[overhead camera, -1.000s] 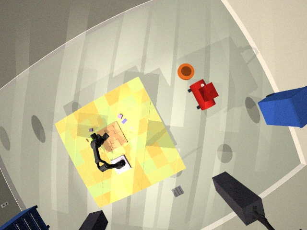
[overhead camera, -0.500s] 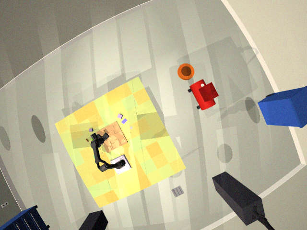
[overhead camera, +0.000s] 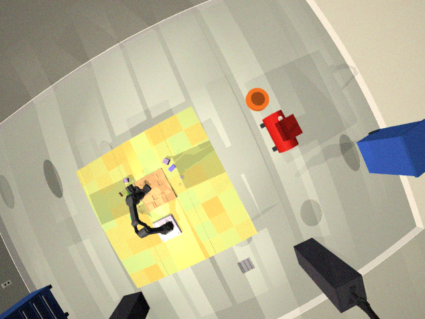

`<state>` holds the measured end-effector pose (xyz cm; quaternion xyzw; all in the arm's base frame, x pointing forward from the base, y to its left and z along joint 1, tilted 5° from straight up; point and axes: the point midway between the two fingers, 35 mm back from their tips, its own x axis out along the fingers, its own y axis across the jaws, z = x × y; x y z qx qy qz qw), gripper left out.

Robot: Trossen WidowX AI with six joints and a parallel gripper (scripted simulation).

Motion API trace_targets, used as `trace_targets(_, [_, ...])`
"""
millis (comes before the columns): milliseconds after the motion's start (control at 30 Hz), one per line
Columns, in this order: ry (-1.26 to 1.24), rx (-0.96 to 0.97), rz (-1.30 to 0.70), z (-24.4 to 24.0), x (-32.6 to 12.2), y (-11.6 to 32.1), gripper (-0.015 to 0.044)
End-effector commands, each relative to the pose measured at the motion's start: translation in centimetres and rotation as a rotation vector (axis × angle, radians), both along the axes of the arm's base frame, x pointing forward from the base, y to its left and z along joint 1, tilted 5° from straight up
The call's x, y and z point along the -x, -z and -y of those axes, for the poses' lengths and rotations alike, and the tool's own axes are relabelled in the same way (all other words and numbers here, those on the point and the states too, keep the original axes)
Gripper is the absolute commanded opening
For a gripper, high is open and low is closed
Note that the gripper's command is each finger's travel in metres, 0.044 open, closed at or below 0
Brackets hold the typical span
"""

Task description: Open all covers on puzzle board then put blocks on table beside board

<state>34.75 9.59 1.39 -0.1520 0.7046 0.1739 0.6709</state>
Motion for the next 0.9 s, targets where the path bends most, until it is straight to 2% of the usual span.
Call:
trace_targets(0, [-0.004,-0.003,-0.001,-0.1,0.1,0.4,0.0144])
trace_targets(867, [-0.004,-0.004,-0.001,-0.2,0.2,2.2,0.0144])
